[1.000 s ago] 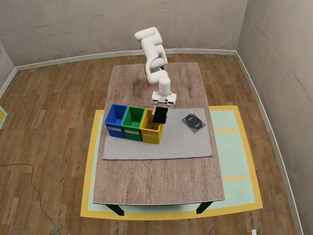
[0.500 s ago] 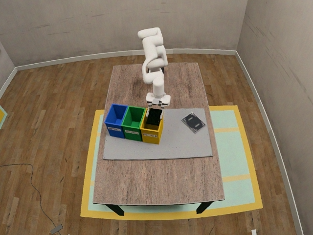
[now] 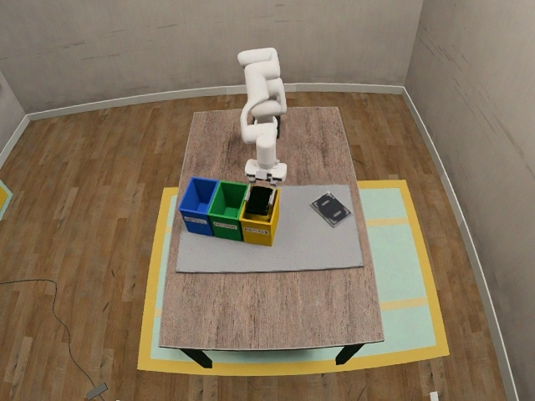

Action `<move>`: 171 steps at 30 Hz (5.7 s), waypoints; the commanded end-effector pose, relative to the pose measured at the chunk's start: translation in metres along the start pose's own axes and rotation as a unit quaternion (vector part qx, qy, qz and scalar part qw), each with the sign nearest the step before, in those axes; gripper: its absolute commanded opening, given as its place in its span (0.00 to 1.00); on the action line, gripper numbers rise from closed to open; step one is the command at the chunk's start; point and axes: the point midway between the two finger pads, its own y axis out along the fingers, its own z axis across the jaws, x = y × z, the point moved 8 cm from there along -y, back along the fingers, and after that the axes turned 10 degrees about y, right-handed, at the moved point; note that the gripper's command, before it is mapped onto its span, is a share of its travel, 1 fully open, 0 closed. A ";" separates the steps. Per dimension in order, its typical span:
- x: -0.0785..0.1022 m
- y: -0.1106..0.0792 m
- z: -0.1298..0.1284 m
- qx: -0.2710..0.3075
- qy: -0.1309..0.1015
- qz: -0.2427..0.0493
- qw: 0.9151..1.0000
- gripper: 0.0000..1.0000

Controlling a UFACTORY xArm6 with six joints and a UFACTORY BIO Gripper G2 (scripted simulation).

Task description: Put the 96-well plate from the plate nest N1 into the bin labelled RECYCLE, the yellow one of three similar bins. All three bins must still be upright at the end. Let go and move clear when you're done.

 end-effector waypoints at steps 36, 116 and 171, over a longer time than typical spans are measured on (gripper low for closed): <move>-0.015 0.000 -0.001 0.000 0.001 -0.002 1.000 0.00; -0.013 0.000 -0.001 0.000 0.001 -0.002 1.000 0.18; 0.076 -0.128 -0.006 0.111 0.000 0.017 0.994 0.18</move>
